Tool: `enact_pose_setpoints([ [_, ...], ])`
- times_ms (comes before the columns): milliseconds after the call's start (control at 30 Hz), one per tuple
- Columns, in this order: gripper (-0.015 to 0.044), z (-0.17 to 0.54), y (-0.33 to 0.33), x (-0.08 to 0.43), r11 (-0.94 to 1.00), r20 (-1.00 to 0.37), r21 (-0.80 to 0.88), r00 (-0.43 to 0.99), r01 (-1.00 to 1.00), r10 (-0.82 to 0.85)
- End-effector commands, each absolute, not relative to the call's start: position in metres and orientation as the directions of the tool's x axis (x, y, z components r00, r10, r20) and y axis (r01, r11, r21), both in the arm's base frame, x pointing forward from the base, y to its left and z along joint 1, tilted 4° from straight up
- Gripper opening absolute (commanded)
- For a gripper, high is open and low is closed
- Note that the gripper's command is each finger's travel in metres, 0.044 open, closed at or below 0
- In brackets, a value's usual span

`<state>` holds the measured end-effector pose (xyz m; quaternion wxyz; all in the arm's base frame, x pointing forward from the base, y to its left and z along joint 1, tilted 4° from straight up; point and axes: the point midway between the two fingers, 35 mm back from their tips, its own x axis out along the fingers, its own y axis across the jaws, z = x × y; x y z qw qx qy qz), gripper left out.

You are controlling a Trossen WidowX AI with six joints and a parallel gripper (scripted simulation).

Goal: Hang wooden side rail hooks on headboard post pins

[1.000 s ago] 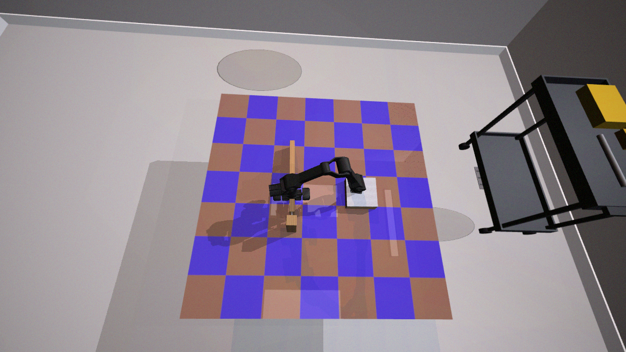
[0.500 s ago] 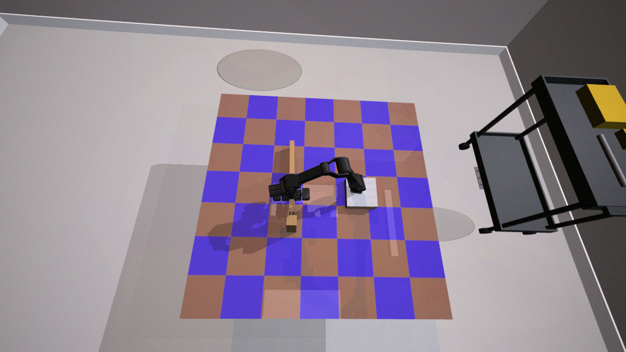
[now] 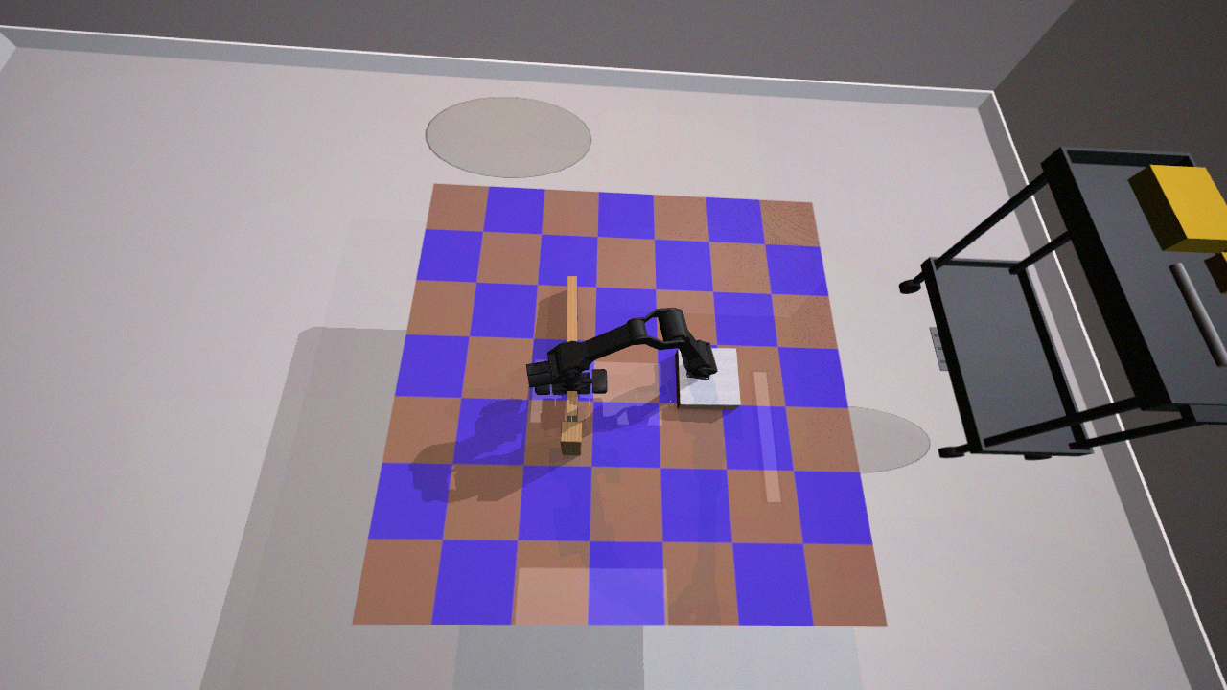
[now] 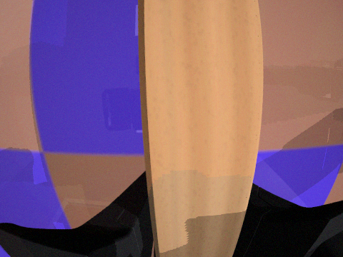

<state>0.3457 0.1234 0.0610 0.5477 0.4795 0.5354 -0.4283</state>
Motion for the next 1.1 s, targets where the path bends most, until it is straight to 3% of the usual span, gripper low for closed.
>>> enact_pose_setpoints([
  [0,0.0,0.0669,0.1255,0.3496,0.171,-0.996,0.087,0.079,0.981,0.052],
  [1067,0.0,0.0632,0.1289,0.3473,0.171,-0.996,0.087,0.079,0.981,0.052],
])
